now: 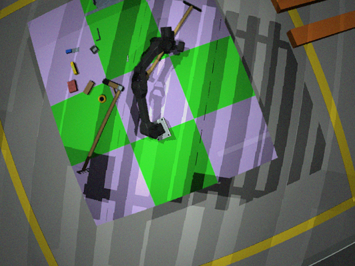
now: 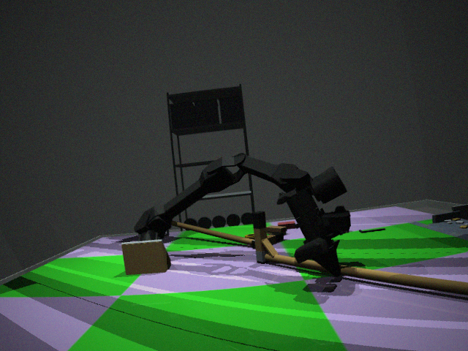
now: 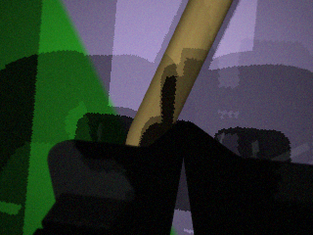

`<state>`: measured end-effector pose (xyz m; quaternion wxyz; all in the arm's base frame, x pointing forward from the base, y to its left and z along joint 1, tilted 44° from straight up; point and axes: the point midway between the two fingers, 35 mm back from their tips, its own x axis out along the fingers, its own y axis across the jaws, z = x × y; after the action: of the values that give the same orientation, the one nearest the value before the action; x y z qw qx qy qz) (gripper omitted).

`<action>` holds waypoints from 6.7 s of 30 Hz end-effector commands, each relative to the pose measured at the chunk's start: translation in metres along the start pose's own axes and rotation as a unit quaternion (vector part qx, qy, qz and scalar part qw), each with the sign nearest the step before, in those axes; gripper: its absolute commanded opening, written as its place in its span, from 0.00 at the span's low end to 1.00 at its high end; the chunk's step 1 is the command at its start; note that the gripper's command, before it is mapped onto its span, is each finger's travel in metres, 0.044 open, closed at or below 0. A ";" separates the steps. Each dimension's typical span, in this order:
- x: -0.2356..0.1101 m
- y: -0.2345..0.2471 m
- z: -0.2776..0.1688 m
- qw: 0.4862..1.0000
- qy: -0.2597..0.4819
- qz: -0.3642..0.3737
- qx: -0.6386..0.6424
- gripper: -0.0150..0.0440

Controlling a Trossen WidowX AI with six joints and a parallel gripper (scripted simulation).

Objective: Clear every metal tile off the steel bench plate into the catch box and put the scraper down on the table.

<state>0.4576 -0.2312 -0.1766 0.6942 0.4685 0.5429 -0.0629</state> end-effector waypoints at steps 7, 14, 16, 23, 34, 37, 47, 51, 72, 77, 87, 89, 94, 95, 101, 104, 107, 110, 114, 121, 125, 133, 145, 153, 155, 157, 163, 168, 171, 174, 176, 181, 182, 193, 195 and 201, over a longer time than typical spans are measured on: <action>0.003 0.012 0.004 1.000 0.000 0.001 0.000 0.25; 0.004 0.019 0.006 1.000 0.000 0.001 0.000 0.25; 0.004 0.021 0.006 1.000 0.000 0.001 0.000 0.25; 0.005 0.027 0.008 1.000 0.000 0.001 0.000 0.25; 0.007 0.038 0.011 1.000 0.000 0.002 0.000 0.25; 0.007 0.041 0.011 1.000 0.000 0.002 0.000 0.25; 0.009 0.050 0.013 1.000 0.000 0.003 0.000 0.25; -0.003 0.043 0.018 1.000 -0.006 0.003 -0.003 0.25; -0.043 0.033 0.034 0.999 -0.022 0.010 -0.027 0.25; -0.030 0.014 0.022 0.999 -0.008 0.017 -0.036 0.25; -0.020 0.005 0.014 0.999 -0.001 0.020 -0.039 0.25; -0.016 0.005 0.012 0.999 -0.001 0.020 -0.039 0.25; -0.006 0.005 0.008 0.999 0.000 0.019 -0.040 0.25; -0.003 0.005 0.007 0.999 0.000 0.019 -0.040 0.25; 0.003 0.005 0.003 0.999 0.000 0.019 -0.040 0.25; 0.004 0.007 0.004 0.999 0.000 0.019 -0.040 0.25; 0.004 0.010 0.005 0.999 -0.001 0.019 -0.041 0.25; 0.004 0.012 0.005 0.999 -0.001 0.020 -0.041 0.25; 0.005 0.016 0.006 0.999 -0.002 0.020 -0.042 0.25; 0.005 0.022 0.008 0.999 -0.003 0.021 -0.043 0.25; 0.006 0.026 0.009 0.999 -0.003 0.021 -0.044 0.25; 0.006 0.034 0.011 0.999 -0.004 0.022 -0.046 0.25; 0.007 0.045 0.013 0.999 -0.006 0.023 -0.048 0.25; 0.008 0.052 0.014 0.998 -0.007 0.024 -0.049 0.25; 0.008 0.054 0.015 0.998 -0.007 0.025 -0.050 0.25; 0.008 0.056 0.015 0.998 -0.007 0.025 -0.050 0.25; 0.009 0.062 0.016 0.998 -0.008 0.026 -0.051 0.25; 0.009 0.067 0.016 0.998 -0.008 0.027 -0.052 0.25; 0.009 0.070 0.017 0.998 -0.009 0.027 -0.053 0.25; 0.010 0.073 0.017 0.998 -0.009 0.028 -0.053 0.25; 0.010 0.075 0.017 0.998 -0.009 0.028 -0.054 0.25; 0.010 0.080 0.018 0.998 -0.010 0.029 -0.054 0.25; 0.010 0.081 0.018 0.998 -0.010 0.029 -0.055 0.25; 0.011 0.091 0.019 0.998 -0.011 0.031 -0.057 0.25; 0.011 0.093 0.019 0.998 -0.011 0.031 -0.057 0.25; 0.011 0.099 0.019 0.998 -0.012 0.032 -0.058 0.25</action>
<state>0.5294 -0.1913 -0.1325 0.7275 0.4446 0.5223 -0.0177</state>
